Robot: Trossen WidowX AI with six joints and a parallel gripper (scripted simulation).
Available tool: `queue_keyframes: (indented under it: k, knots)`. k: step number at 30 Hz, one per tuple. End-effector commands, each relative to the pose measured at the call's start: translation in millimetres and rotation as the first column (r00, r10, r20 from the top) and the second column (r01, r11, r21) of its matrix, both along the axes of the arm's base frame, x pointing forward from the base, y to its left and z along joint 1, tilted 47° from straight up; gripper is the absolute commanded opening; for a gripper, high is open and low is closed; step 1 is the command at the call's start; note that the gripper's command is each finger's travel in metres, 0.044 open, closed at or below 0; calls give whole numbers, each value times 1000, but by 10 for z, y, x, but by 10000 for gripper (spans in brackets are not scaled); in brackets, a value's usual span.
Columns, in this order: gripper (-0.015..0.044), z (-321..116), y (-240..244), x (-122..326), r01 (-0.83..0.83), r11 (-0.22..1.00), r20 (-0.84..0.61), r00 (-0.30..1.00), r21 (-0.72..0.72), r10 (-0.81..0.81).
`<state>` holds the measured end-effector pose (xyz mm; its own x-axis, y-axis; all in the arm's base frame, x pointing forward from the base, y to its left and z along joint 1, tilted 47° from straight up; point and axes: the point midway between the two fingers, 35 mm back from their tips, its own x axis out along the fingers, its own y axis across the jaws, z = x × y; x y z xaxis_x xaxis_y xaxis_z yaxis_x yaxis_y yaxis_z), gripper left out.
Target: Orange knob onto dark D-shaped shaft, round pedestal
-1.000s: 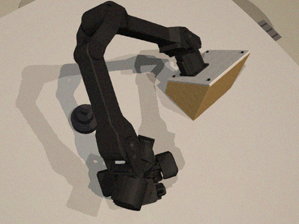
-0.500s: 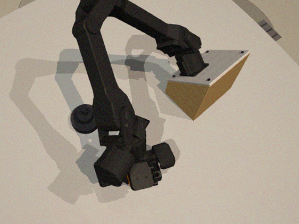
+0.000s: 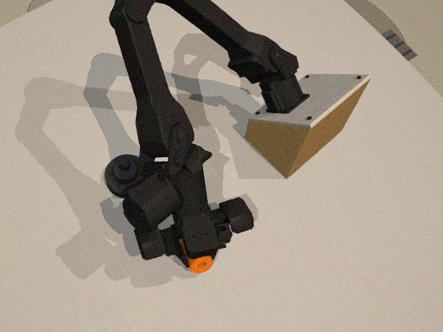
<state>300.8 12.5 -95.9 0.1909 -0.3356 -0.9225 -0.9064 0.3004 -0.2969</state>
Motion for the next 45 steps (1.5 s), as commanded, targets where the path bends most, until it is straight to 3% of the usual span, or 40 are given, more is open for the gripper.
queue_keyframes:
  k: [1,34,42,45]
  knots:
    - [180,30,-17,-23,-22,998,15,1000,54,21]
    - [180,247,-273,-191,-229,824,219,967,518,131]
    - [180,280,-273,-199,-211,849,202,971,484,126]
    - [259,260,-264,-195,-216,846,202,970,487,132]
